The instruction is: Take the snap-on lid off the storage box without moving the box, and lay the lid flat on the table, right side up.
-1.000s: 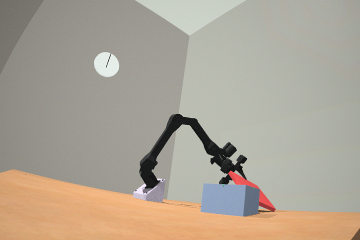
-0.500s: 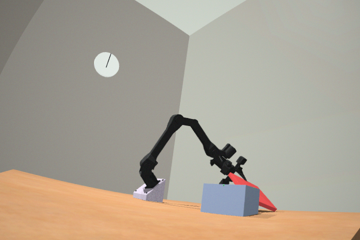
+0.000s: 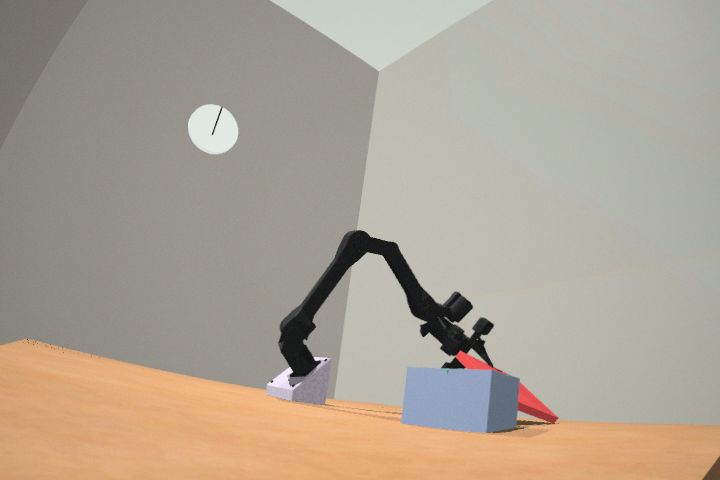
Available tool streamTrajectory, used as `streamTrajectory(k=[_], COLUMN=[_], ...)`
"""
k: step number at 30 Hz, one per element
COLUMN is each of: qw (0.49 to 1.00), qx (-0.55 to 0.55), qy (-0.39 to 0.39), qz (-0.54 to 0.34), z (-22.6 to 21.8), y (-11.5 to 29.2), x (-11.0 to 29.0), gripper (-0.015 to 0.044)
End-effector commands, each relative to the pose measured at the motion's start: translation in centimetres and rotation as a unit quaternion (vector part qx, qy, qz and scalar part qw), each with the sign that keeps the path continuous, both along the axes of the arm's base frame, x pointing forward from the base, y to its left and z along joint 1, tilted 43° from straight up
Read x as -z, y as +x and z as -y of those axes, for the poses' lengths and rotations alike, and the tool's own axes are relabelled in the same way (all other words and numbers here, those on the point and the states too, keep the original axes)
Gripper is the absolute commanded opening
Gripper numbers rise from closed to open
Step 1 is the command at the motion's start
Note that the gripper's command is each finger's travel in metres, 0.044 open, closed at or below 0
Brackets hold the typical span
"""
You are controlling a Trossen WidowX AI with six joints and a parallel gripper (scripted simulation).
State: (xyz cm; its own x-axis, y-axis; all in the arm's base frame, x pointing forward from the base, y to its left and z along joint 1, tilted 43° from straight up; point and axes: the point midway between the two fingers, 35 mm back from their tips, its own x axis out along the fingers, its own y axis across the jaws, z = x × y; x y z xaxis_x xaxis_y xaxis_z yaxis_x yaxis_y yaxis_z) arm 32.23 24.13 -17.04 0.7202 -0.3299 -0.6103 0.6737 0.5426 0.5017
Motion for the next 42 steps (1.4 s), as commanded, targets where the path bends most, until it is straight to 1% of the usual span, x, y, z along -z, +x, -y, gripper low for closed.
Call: streamTrajectory(k=[1,42], qw=[1.0,1.0], qx=[0.01,0.01], qy=[-0.022,-0.022], qz=[-0.019,-0.018], z=[2.3,4.5], y=[-0.4,-0.7], x=[1.4,3.9], gripper=[0.0,0.0])
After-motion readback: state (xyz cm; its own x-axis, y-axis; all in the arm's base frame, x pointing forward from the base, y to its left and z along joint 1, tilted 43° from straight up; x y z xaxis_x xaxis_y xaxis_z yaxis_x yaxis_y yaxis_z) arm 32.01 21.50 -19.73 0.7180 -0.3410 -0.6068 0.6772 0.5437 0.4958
